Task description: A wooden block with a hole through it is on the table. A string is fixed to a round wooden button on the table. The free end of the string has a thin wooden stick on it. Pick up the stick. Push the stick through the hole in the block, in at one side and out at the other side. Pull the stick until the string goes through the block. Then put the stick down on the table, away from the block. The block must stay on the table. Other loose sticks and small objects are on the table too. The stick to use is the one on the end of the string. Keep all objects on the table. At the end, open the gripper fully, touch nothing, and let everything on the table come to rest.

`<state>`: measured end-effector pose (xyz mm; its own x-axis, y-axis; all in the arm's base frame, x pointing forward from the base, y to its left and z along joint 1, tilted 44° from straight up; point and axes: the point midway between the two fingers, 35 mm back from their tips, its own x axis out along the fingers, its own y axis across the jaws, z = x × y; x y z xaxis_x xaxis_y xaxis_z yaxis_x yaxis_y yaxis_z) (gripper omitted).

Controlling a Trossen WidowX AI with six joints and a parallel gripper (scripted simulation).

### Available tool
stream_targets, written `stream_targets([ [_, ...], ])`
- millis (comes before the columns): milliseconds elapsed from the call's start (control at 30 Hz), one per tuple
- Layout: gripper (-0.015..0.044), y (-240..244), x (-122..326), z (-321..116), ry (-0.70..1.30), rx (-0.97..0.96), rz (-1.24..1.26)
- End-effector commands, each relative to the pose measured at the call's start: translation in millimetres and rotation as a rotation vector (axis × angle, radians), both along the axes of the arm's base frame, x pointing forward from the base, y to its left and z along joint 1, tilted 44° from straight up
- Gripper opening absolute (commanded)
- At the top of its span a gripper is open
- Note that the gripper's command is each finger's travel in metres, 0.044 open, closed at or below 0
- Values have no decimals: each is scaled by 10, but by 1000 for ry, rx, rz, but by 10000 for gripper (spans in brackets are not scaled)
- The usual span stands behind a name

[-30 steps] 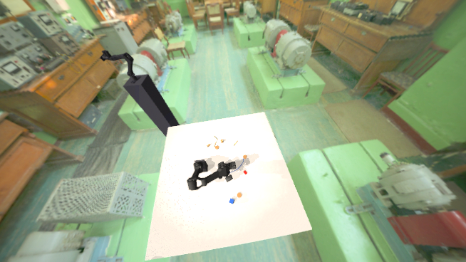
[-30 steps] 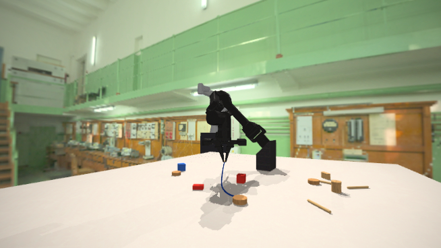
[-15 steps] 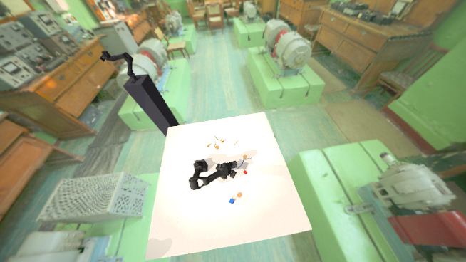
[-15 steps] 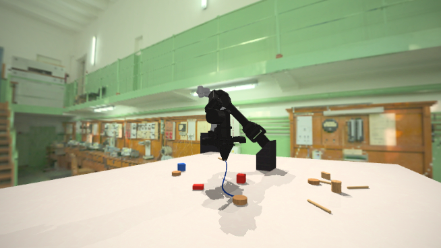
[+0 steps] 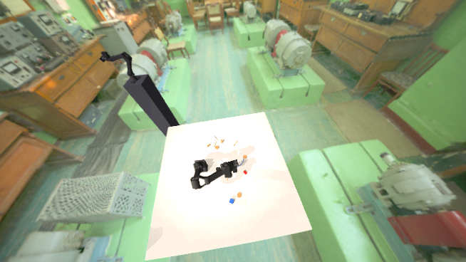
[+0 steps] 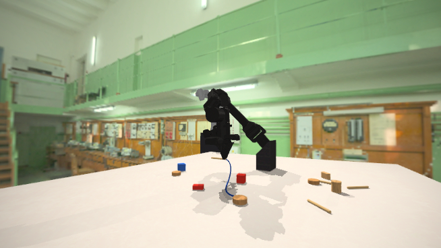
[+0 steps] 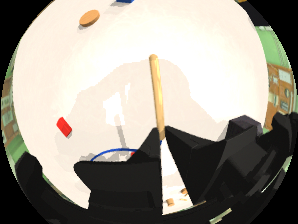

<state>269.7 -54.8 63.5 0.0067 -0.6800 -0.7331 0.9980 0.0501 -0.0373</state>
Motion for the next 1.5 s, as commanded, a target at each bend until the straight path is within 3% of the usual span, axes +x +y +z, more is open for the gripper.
stream_targets([
  [0,0,29,13,-5,121,6,114],
  [1467,0,276,155,75,1296,70,1313],
])
